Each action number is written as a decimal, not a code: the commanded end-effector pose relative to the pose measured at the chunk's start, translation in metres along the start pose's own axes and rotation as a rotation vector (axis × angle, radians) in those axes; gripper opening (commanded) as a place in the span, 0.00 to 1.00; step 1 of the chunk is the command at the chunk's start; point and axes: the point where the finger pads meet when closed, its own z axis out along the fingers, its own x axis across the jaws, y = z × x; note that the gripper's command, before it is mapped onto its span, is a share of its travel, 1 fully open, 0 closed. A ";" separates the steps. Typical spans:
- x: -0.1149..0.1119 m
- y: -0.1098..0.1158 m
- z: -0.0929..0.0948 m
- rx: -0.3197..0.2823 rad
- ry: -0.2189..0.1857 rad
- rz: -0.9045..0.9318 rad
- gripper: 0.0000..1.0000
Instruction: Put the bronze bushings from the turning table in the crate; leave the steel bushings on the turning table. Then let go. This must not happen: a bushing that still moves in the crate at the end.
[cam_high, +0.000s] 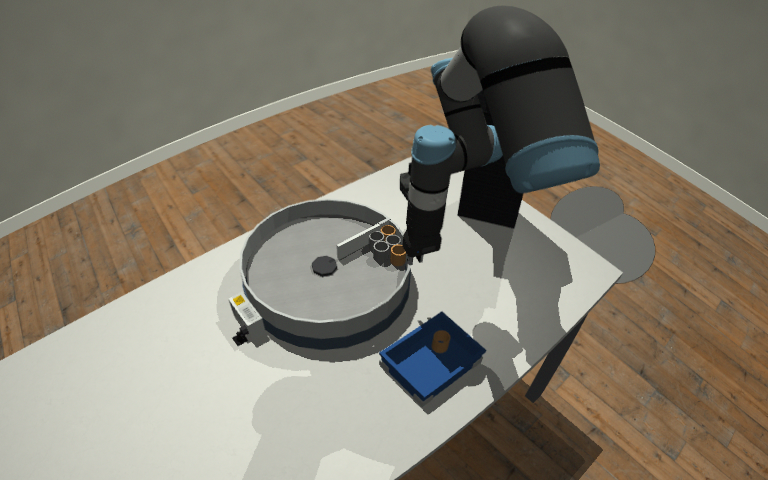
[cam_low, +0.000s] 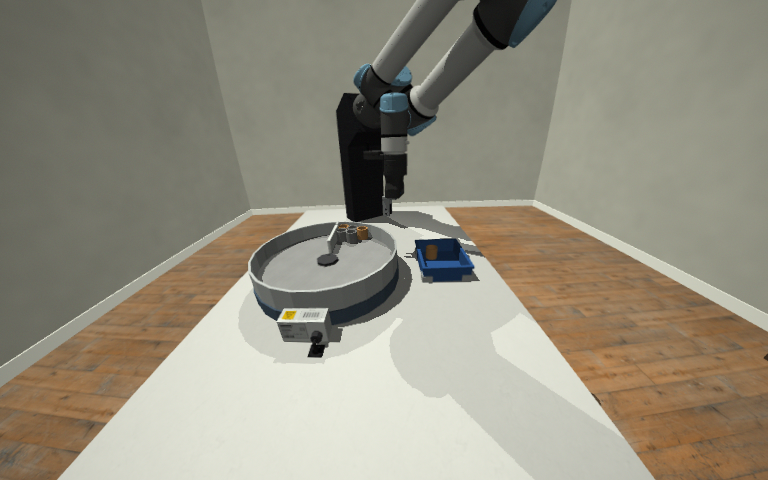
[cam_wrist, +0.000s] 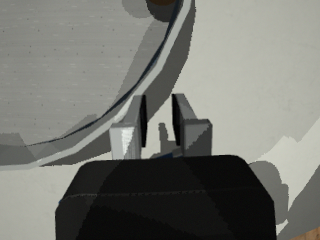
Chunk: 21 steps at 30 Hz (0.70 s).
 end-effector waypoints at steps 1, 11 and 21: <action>-0.002 -0.048 0.006 -0.005 0.001 -0.160 0.45; 0.006 -0.048 0.006 -0.005 0.001 -0.162 0.45; -0.001 -0.019 0.002 -0.002 0.000 -0.064 0.45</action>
